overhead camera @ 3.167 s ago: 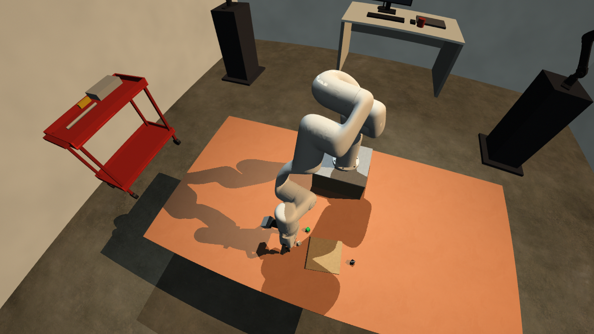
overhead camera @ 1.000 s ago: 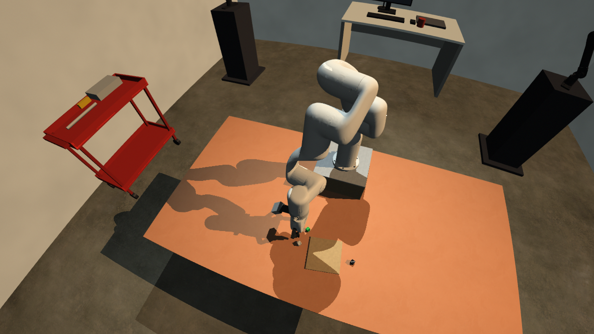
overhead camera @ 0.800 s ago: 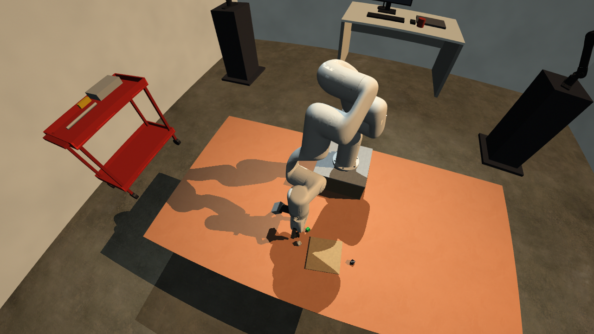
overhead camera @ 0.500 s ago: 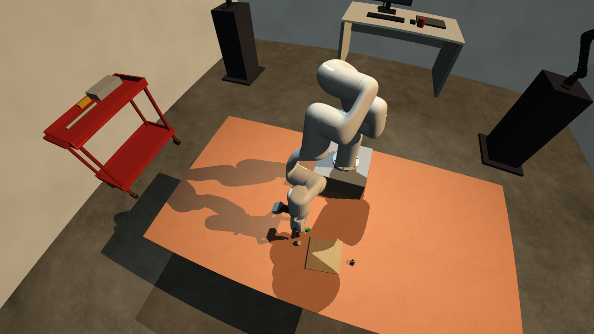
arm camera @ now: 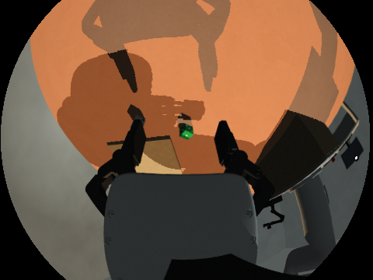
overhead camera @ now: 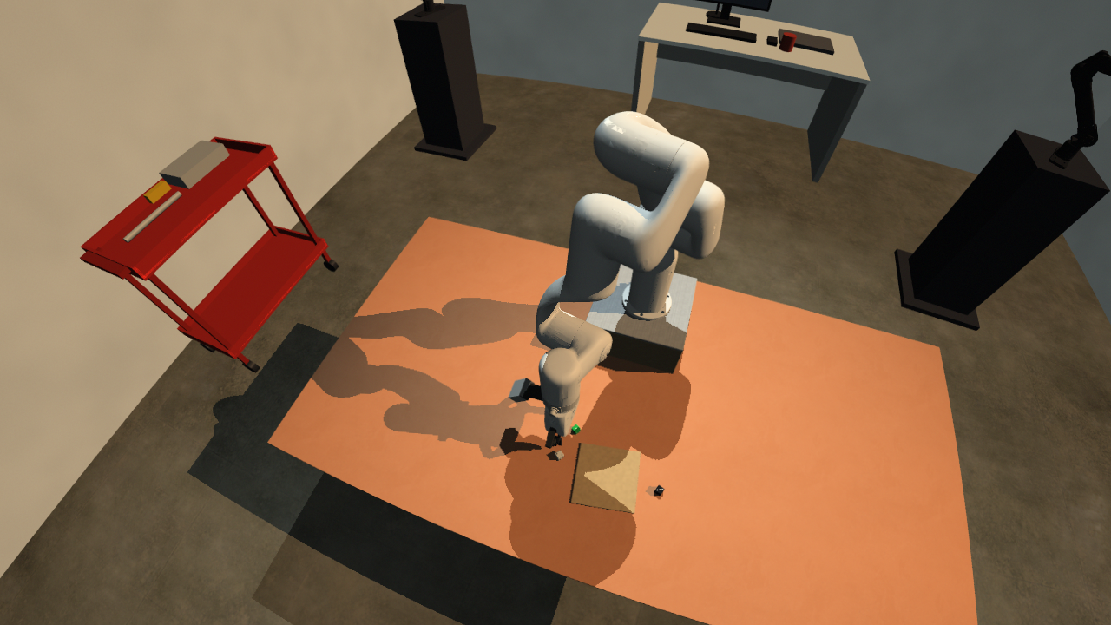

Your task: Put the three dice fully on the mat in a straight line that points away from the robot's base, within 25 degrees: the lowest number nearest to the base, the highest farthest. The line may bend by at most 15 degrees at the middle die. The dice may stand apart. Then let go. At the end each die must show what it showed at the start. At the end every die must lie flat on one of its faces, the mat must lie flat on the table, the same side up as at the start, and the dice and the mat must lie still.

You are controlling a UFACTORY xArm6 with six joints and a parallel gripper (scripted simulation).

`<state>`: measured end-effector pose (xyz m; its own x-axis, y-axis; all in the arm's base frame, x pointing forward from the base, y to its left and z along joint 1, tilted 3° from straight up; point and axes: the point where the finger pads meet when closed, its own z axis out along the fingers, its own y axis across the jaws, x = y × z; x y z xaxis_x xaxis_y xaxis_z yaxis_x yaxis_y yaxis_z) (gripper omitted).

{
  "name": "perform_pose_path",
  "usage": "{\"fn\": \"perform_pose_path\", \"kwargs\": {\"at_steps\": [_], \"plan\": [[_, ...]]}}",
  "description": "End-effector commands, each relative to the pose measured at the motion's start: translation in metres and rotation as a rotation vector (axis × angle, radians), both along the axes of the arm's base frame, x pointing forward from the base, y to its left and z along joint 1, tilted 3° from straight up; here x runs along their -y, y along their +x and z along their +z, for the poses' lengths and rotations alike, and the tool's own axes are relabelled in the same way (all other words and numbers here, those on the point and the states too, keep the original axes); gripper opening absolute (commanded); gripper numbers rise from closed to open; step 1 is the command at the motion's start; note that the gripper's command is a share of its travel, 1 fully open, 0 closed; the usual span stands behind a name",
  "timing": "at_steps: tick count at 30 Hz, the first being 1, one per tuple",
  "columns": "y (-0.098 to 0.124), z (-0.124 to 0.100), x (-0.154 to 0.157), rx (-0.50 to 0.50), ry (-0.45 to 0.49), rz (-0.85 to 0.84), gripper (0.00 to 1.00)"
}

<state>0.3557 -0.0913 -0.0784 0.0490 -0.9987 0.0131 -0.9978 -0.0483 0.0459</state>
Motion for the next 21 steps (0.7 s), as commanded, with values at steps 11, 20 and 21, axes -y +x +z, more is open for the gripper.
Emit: {"fn": "perform_pose_path", "kwargs": {"at_steps": [11,20,21], "plan": [[0.022,-0.001,-0.068,0.003,-0.001,0.000,1.00],[0.040,-0.003,-0.128,0.003,-0.001,0.000,1.00],[0.043,-0.003,-0.137,0.003,-0.001,0.000,1.00]]}}
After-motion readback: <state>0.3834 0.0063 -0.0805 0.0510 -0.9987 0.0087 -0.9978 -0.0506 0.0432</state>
